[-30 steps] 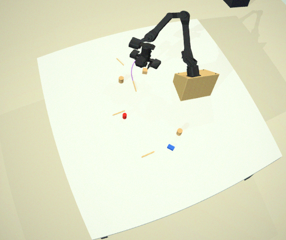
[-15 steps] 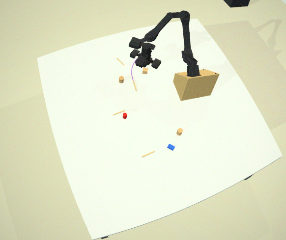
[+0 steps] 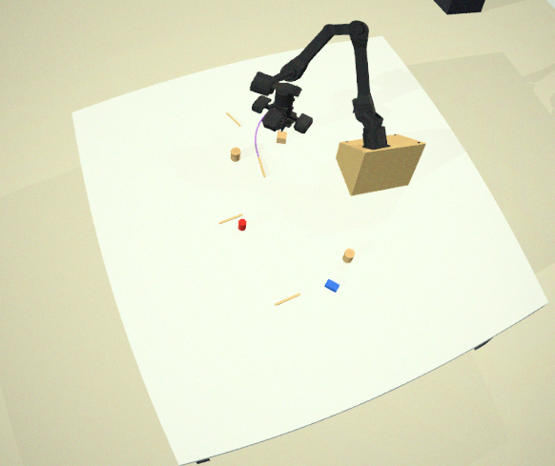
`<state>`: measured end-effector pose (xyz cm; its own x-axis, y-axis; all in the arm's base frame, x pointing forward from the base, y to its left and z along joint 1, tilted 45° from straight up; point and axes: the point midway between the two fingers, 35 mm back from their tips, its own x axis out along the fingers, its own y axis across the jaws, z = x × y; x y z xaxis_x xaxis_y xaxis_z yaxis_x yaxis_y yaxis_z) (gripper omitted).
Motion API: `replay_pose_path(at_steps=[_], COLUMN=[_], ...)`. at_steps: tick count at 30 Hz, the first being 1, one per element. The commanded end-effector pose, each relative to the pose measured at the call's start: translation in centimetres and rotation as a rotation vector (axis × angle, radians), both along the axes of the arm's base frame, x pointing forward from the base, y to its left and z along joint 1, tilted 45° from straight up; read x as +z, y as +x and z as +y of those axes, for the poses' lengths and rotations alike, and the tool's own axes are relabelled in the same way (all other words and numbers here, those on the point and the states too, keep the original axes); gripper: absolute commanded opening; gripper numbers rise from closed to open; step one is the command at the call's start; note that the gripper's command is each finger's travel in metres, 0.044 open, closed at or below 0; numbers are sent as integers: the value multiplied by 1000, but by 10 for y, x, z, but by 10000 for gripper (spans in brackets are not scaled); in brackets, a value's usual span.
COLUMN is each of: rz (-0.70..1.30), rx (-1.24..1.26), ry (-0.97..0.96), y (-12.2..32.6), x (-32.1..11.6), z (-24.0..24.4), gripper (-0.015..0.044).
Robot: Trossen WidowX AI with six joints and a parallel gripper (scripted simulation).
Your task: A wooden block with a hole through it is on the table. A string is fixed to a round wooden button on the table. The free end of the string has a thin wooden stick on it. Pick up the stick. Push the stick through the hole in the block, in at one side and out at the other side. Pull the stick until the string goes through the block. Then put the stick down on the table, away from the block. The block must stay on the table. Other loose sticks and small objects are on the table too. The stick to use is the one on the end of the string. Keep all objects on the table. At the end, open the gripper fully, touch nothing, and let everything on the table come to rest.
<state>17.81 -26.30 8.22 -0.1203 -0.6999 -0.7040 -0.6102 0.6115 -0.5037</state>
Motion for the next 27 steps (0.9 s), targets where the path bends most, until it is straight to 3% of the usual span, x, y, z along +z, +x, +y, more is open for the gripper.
replay_pose_path(at_steps=[1, 5, 7, 16, 27], rz=[0, 0, 0, 0, 0], rx=[0, 0, 0, 0, 0], ry=[0, 0, 0, 0, 0], y=[0, 0, 0, 0, 0], x=[0, 0, 0, 0, 0], z=[0, 0, 0, 0, 0], gripper=[131, 236, 238, 2, 0])
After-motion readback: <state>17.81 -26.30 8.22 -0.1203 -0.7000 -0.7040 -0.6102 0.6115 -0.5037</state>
